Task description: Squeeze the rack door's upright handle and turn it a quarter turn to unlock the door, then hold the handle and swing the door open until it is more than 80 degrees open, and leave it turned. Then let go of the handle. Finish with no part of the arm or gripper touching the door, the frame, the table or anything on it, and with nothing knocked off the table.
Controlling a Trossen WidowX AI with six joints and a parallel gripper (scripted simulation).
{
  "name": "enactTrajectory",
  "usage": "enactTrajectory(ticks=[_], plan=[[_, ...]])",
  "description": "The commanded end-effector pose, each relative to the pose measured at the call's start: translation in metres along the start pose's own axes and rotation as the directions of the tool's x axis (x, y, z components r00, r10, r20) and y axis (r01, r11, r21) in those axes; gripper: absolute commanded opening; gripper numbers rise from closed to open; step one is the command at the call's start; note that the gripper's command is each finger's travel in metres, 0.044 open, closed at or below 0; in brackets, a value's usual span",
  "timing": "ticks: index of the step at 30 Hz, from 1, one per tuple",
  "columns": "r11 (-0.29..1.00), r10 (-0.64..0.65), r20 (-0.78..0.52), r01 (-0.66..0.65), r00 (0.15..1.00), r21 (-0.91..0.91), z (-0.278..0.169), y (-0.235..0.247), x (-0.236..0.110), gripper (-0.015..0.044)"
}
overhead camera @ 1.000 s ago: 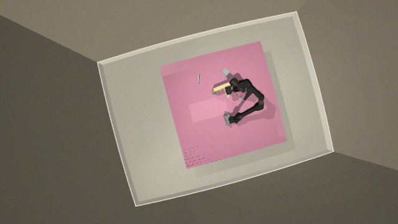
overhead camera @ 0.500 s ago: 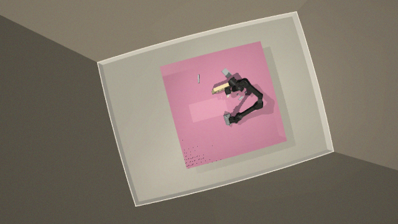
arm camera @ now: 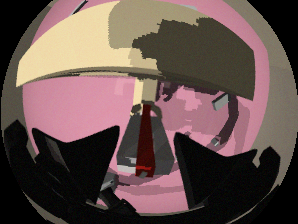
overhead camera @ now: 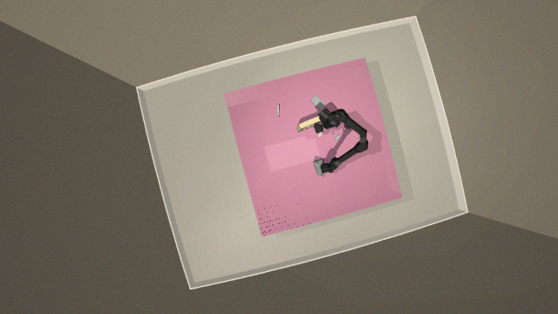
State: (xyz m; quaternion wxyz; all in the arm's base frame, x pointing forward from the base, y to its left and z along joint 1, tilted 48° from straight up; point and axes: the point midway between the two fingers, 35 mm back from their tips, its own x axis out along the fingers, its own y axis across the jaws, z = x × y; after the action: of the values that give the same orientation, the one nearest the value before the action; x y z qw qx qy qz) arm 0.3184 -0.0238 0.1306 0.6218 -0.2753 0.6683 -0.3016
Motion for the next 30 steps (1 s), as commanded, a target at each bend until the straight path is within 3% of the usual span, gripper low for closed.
enactTrajectory(ticks=[1, 4, 21, 26, 30], plan=[[1.000, 0.003, -0.007, -0.003, 1.000, -0.009, -0.0007, 0.0020, 0.0022, 0.0207], [1.000, 0.003, -0.007, -0.003, 1.000, -0.009, -0.0007, 0.0020, 0.0022, 0.0128], [1.000, 0.003, -0.007, -0.003, 1.000, -0.009, -0.0007, 0.0020, 0.0022, 0.0015], [1.000, 0.003, -0.007, -0.003, 1.000, 0.023, -0.0007, 0.0020, 0.0022, 0.0014], [0.978, 0.003, -0.007, -0.002, 1.000, 0.210, -0.0007, 0.0020, 0.0022, 0.0014]])
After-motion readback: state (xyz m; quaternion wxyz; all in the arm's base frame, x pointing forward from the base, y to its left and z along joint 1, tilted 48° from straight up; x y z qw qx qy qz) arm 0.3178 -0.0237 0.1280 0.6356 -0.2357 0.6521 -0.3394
